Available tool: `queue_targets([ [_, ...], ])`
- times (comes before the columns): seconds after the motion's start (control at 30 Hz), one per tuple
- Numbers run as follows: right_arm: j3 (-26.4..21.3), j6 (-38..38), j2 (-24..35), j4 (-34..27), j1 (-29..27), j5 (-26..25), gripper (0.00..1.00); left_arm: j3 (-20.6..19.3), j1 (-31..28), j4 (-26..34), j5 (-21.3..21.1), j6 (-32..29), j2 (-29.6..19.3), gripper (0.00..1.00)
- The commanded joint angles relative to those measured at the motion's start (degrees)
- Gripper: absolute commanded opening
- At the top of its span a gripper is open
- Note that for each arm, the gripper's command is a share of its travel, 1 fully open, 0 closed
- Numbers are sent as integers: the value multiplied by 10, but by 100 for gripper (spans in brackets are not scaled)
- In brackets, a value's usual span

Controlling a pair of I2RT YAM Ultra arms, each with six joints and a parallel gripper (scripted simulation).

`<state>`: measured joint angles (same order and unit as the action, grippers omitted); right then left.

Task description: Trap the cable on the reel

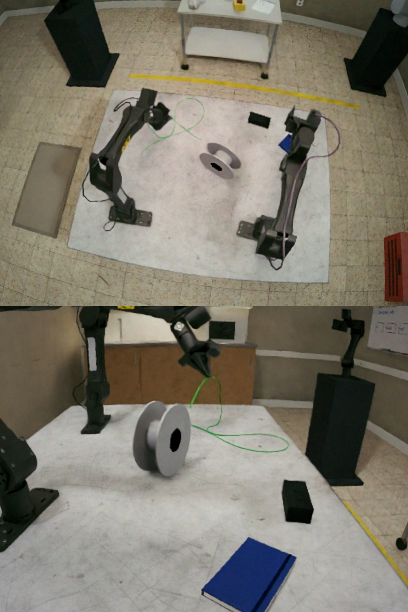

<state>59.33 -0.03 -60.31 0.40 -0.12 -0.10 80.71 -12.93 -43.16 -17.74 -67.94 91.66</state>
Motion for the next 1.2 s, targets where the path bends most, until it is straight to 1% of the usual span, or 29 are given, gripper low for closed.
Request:
queue_targets([
  [0.0,22,1,17,-9,7,6,75,19,7,-9,-6,9,4,0],
  [0.23,22,1,17,-9,7,6,75,17,5,-9,-5,10,11,0],
  [0.93,22,1,17,-9,7,6,75,17,5,-9,-5,10,11,0],
  [1.17,23,-6,13,1,3,-6,75,17,5,-9,-5,10,11,0],
])
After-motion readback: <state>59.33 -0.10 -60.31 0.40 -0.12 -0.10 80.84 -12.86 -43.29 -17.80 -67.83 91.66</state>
